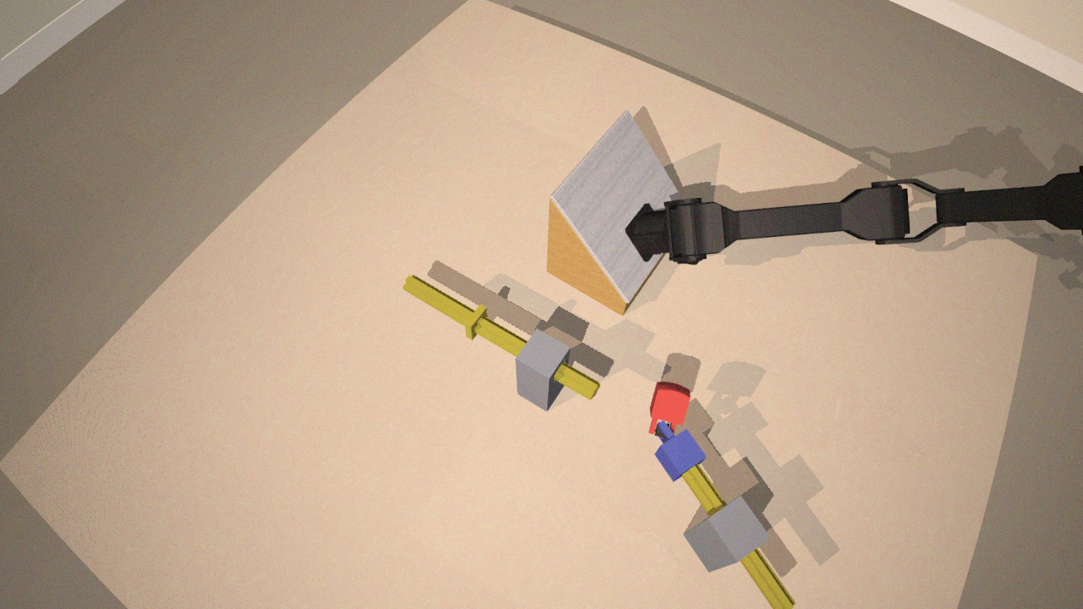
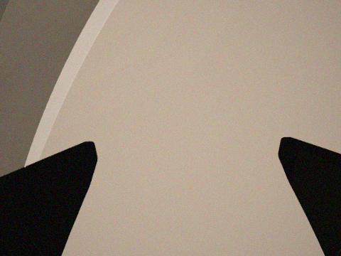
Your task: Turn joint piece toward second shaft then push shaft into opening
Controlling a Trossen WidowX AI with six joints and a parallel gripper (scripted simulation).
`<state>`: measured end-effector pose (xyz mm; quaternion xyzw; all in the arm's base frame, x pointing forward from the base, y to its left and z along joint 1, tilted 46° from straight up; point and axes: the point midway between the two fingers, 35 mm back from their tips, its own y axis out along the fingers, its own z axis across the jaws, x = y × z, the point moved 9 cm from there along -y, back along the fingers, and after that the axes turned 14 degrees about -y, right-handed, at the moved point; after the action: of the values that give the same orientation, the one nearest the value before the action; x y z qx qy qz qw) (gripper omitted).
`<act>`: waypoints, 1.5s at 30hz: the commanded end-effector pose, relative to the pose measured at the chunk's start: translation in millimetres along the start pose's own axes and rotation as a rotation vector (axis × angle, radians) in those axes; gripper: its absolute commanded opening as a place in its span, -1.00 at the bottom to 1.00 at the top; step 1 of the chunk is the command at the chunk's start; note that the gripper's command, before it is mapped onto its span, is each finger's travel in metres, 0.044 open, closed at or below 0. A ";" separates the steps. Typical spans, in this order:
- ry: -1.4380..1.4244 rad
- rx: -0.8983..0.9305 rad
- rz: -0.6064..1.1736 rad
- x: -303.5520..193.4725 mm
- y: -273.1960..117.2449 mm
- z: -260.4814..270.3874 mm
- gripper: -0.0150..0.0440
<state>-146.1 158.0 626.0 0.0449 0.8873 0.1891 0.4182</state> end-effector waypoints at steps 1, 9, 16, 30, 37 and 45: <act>0.056 -0.032 0.083 -20.0 -8.0 2.6 1.00; 0.200 -0.078 0.310 -68.3 -29.8 14.2 1.00; 0.293 -0.108 0.519 -107.9 -56.4 31.1 1.00; 0.522 -0.106 0.903 -172.2 -128.1 81.6 1.00; 0.653 -0.073 1.091 -191.1 -166.8 115.2 1.00; 0.821 -0.017 1.300 -199.8 -211.9 157.2 1.00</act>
<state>105.7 -28.6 614.1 0.4612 0.7807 0.4085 -0.1043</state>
